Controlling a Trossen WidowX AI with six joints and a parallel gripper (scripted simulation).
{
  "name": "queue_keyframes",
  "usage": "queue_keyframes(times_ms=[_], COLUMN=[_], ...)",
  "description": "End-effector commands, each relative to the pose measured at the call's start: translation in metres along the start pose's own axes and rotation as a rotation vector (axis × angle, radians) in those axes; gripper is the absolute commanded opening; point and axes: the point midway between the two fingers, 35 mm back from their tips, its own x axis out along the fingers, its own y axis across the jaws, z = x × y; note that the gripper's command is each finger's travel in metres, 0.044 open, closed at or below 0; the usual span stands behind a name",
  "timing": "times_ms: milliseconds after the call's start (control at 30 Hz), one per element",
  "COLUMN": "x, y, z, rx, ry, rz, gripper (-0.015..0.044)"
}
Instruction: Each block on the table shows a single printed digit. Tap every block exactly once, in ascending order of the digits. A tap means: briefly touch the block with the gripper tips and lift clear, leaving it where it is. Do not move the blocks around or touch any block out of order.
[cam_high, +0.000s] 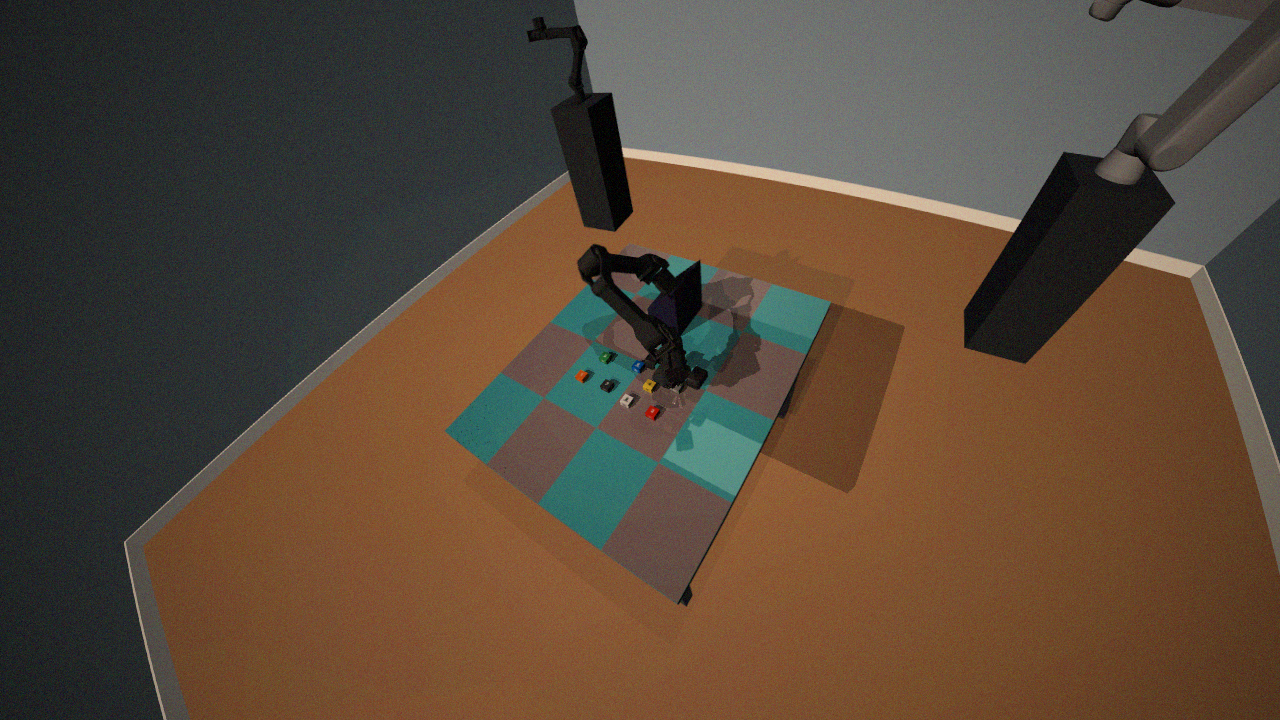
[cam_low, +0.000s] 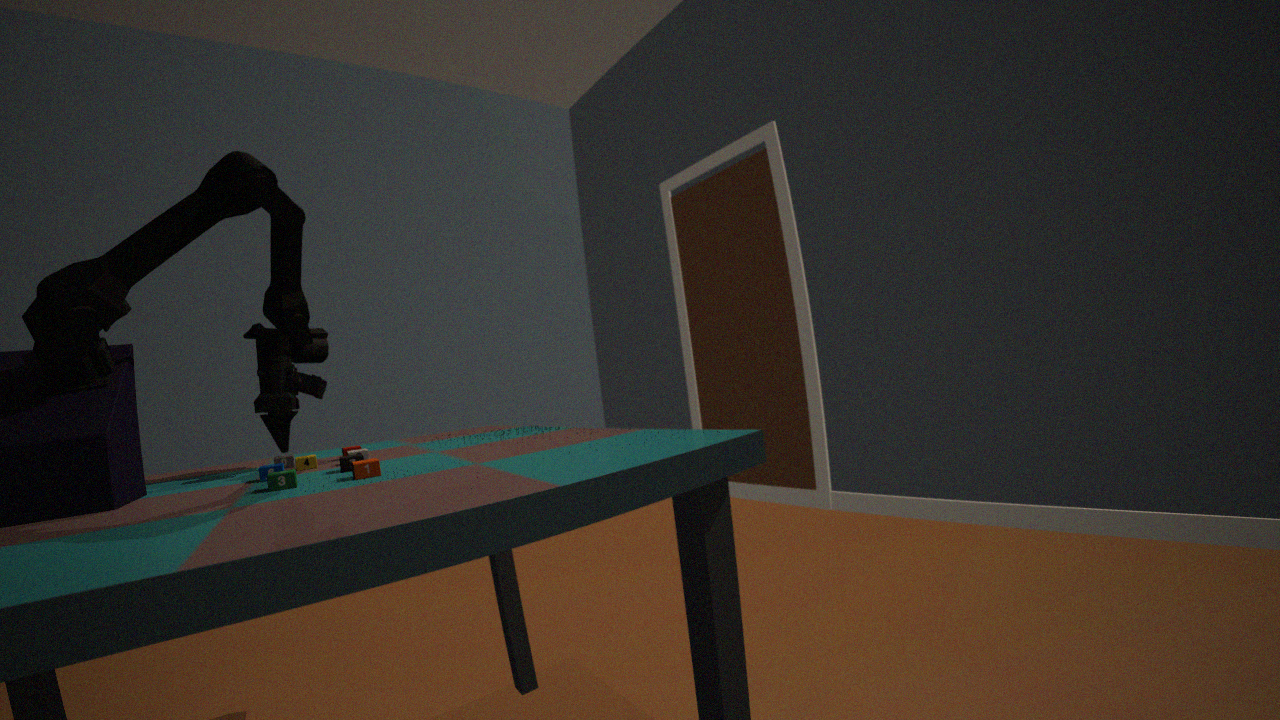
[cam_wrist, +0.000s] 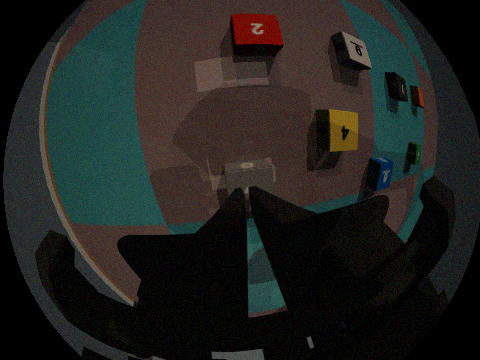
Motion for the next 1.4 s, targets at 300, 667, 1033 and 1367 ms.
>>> queue_keyframes(times_ms=[300, 667, 1033, 1367], x=[0.006, -0.069, -0.105, -0.112], y=[-0.001, 0.001, -0.015, -0.140], z=[-0.001, 0.000, 0.017, 0.105], rx=[-0.002, -0.008, 0.003, 0.005], ry=[0.002, 0.007, 0.016, -0.002], rz=[-0.002, -0.002, 0.025, 0.069], gripper=[0.0020, 0.0020, 0.0020, 0.0020])
